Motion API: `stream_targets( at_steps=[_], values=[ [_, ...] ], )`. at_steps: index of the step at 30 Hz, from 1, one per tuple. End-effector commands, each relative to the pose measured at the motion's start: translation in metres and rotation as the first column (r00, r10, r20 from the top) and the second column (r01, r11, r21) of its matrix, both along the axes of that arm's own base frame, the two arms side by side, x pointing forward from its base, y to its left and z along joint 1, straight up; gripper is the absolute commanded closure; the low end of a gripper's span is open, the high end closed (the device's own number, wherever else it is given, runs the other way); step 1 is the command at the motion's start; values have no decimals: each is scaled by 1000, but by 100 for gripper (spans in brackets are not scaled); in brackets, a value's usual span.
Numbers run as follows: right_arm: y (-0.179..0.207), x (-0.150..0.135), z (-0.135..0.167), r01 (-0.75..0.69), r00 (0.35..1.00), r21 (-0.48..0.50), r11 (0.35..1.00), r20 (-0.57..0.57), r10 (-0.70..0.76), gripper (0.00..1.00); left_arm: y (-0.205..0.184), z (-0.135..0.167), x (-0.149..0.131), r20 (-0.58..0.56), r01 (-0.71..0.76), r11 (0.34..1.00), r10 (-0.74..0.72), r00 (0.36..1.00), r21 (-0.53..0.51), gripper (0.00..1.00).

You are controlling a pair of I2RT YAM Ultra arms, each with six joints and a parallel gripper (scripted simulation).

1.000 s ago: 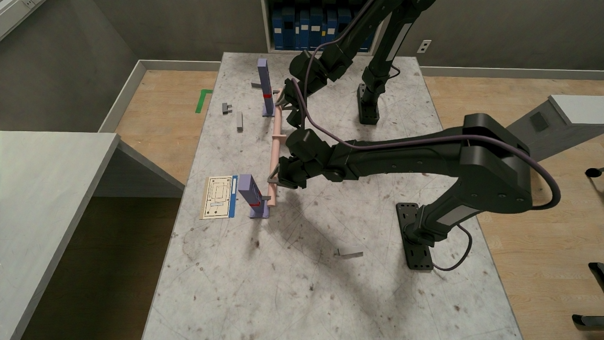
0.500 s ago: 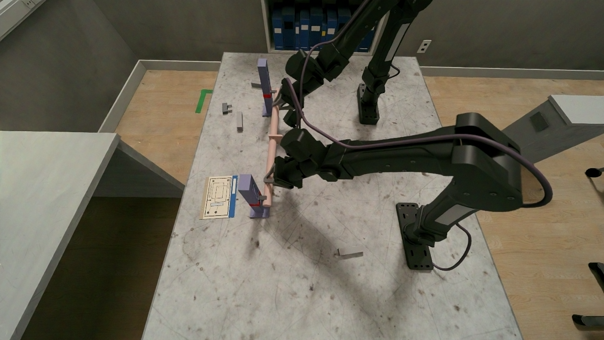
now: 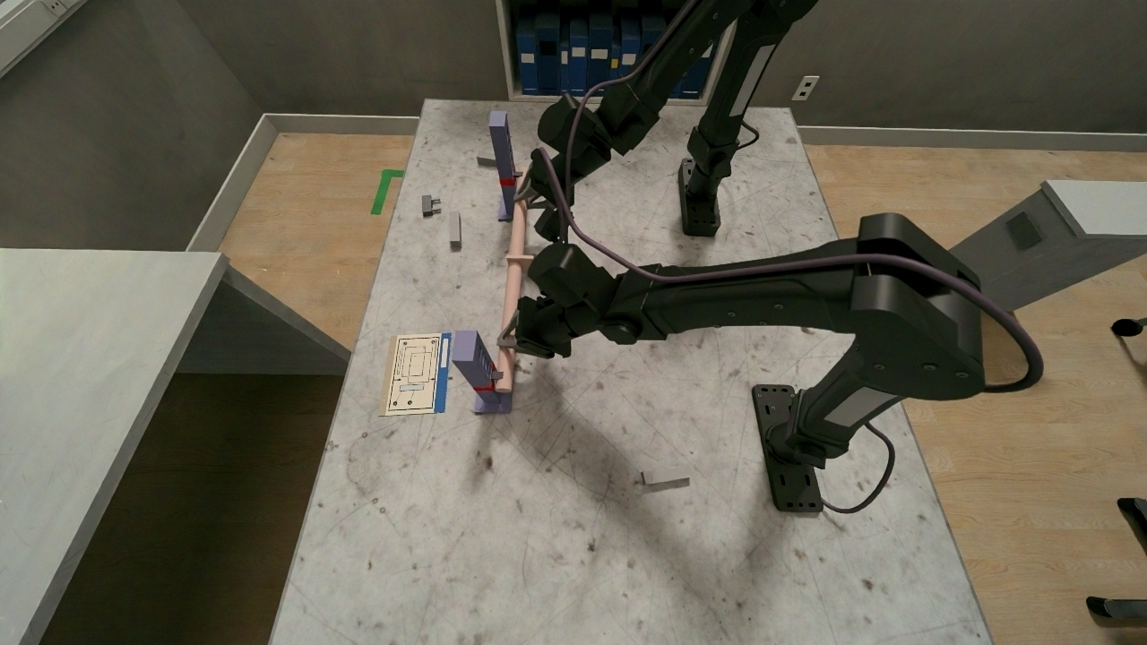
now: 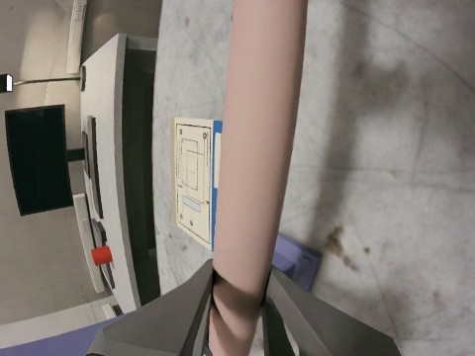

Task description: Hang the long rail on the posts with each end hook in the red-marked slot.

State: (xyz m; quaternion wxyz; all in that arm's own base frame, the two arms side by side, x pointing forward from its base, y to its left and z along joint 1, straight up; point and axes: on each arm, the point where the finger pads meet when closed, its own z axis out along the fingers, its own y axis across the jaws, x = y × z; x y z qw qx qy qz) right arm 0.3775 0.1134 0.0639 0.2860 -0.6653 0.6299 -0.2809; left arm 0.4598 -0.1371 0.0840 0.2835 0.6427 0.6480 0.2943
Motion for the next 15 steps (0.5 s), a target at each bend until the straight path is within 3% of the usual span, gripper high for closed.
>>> stream_targets(
  at_steps=[1,15],
  values=[
    [5,27,28,3,996,27,1000,94,-5,81,1,29,21,84,-9,1000,11,996,-20,81],
    [5,27,19,1,995,26,1000,99,-4,81,1,20,20,89,-10,1000,12,996,-20,81]
  ],
)
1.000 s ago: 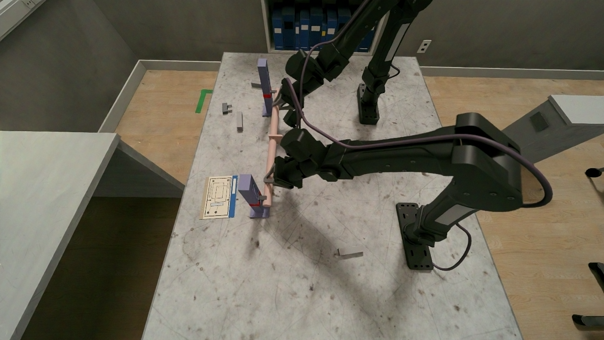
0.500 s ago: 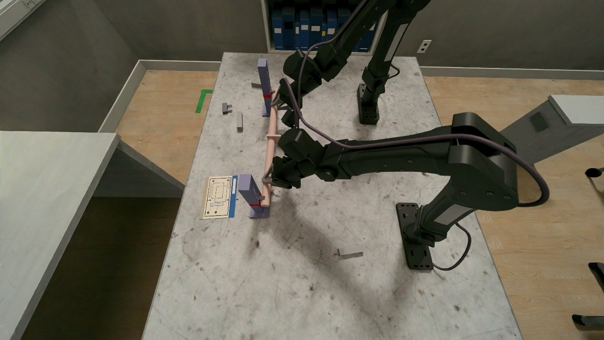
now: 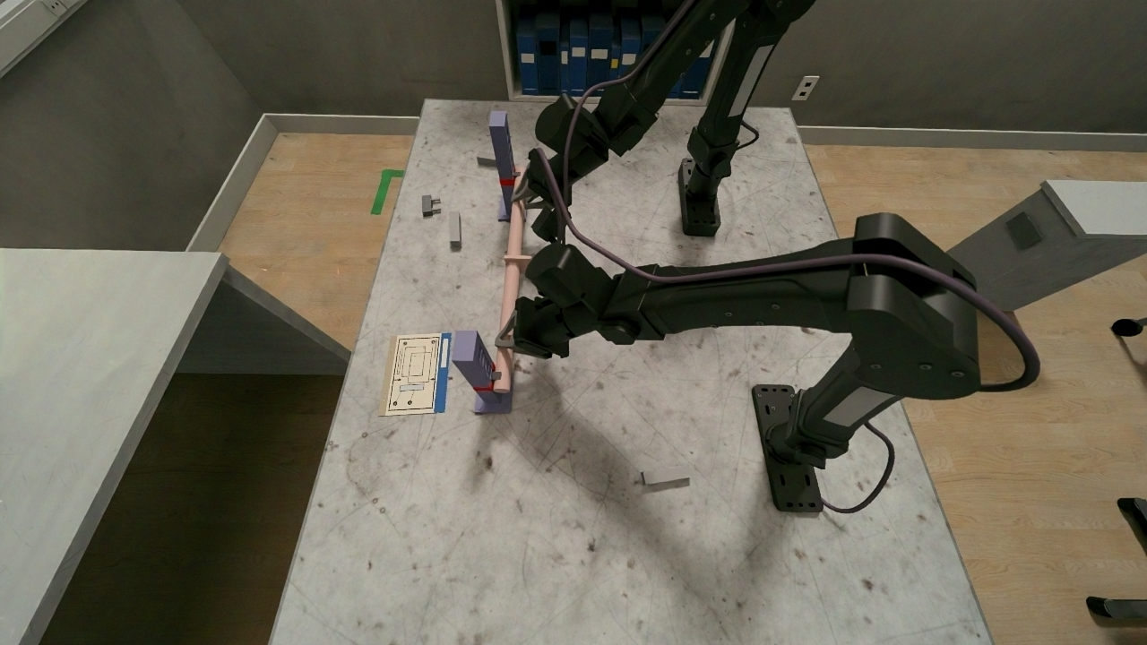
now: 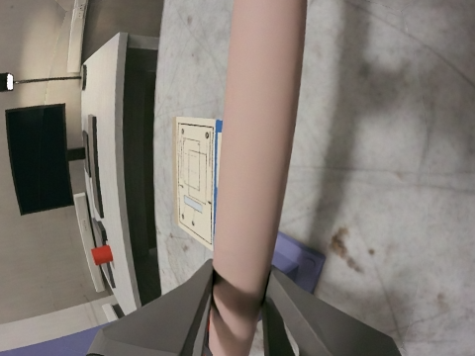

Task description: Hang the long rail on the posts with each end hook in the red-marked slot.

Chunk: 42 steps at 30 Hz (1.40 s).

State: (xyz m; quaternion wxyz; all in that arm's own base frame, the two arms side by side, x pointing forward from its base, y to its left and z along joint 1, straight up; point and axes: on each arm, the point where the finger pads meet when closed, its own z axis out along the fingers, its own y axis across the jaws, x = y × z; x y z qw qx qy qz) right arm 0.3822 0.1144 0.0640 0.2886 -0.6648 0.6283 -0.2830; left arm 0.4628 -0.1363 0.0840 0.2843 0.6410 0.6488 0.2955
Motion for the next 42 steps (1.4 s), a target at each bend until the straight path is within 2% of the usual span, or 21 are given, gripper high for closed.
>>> stream_targets(
  at_steps=[1,37,42],
  values=[
    [4,22,19,3,996,26,1000,92,-6,81,0,20,17,85,-7,1000,8,996,-19,81],
    [3,16,10,2,995,33,999,96,-6,81,-1,13,11,90,-8,1000,9,996,-12,81],
    [3,15,10,2,995,33,999,96,-6,25,-1,13,10,90,-8,1000,9,996,-12,25]
  ],
)
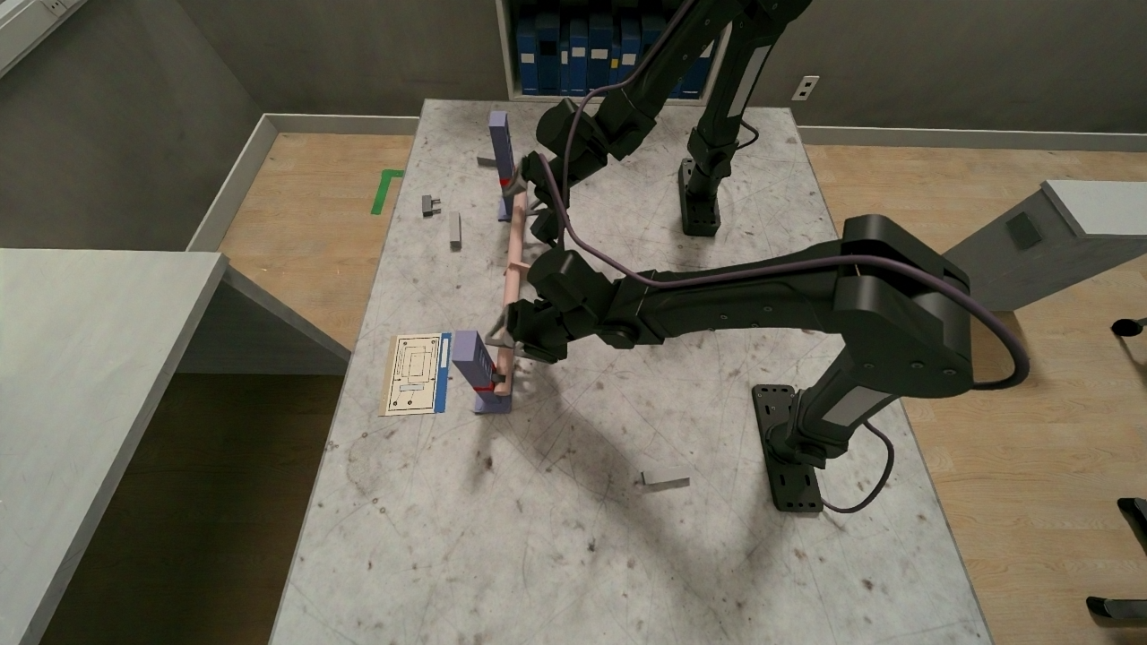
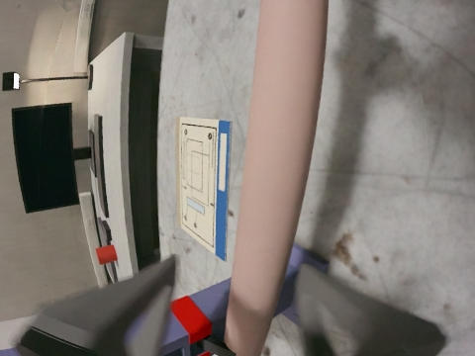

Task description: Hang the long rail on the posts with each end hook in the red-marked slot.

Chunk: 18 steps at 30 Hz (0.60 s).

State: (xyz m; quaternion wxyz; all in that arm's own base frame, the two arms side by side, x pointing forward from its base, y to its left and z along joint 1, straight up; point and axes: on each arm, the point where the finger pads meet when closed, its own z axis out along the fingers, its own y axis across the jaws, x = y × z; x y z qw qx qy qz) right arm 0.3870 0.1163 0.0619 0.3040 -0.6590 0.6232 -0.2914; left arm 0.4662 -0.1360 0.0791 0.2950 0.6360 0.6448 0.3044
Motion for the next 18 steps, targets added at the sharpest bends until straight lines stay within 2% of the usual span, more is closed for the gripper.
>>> stream_targets(
  at_steps=[1,2,3,7,18],
  values=[
    [1,8,12,7,998,23,1000,59,-8,13,-1,17,7,60,-8,1000,8,998,-10,13],
    [1,8,12,7,998,23,1000,59,-8,2,-1,17,7,60,-8,1000,8,998,-10,2],
    [1,8,12,7,998,23,1000,59,-8,0,-1,17,6,59,-8,1000,8,998,-10,0],
    [1,6,17,8,998,28,1000,61,-10,0,-3,23,3,64,-7,1000,7,998,-6,0],
    [-2,-23,19,9,999,11,1000,34,-10,0,-2,29,-20,46,-10,1000,10,999,-3,0]
  ],
)
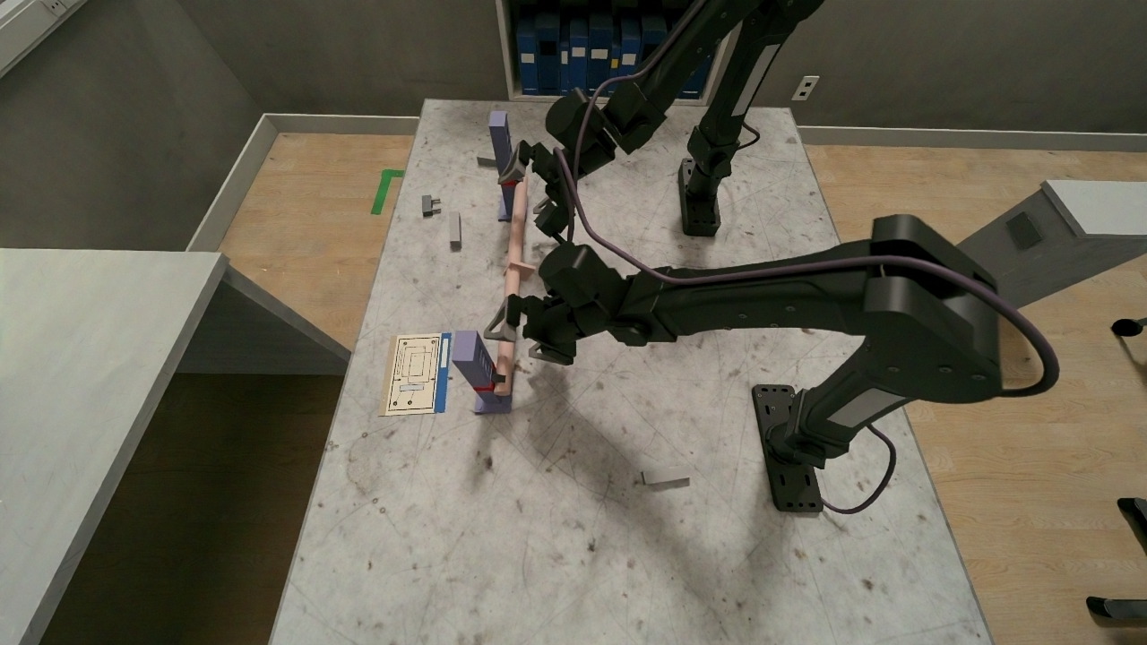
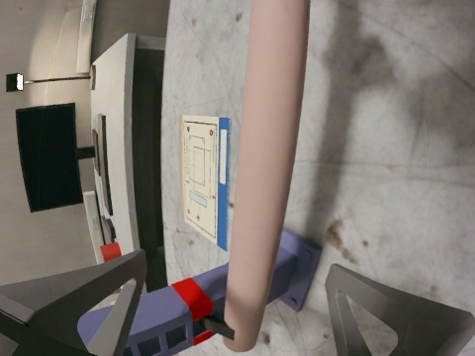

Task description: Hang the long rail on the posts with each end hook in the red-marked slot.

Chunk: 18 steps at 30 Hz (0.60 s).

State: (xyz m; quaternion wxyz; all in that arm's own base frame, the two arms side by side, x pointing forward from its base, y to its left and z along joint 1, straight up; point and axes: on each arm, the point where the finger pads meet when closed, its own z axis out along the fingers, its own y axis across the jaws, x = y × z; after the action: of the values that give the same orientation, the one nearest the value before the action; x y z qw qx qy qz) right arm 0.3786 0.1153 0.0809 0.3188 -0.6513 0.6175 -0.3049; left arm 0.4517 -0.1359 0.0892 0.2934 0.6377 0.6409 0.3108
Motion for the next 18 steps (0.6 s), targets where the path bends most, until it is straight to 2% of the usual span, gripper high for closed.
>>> stream_targets(
  at_steps=[1,3,5,8,10,14,18],
  values=[
    [-1,-19,3,7,1000,7,1000,-10,-7,0,-1,17,-11,27,-12,1000,12,1000,-11,0],
    [-2,-32,10,7,1000,7,1000,-10,-7,0,-1,24,-23,28,-12,1000,12,1000,-11,0],
    [-2,-32,10,7,1000,7,1000,-10,-7,0,-1,24,-23,28,-12,1000,12,1000,-11,0],
    [-1,-41,26,8,1000,13,1000,3,-8,0,0,36,-40,28,-12,1000,12,1000,-10,0],
    [-2,-36,31,15,1000,17,1000,9,-15,0,-2,48,-32,56,-19,999,20,998,-26,0],
    [1,-32,34,4,1000,24,1000,23,-5,0,-1,51,-29,59,-20,999,21,998,-27,0],
    [1,-32,34,4,1000,24,1000,23,-5,0,-7,50,-31,35,-41,993,45,998,-110,0]
  ],
)
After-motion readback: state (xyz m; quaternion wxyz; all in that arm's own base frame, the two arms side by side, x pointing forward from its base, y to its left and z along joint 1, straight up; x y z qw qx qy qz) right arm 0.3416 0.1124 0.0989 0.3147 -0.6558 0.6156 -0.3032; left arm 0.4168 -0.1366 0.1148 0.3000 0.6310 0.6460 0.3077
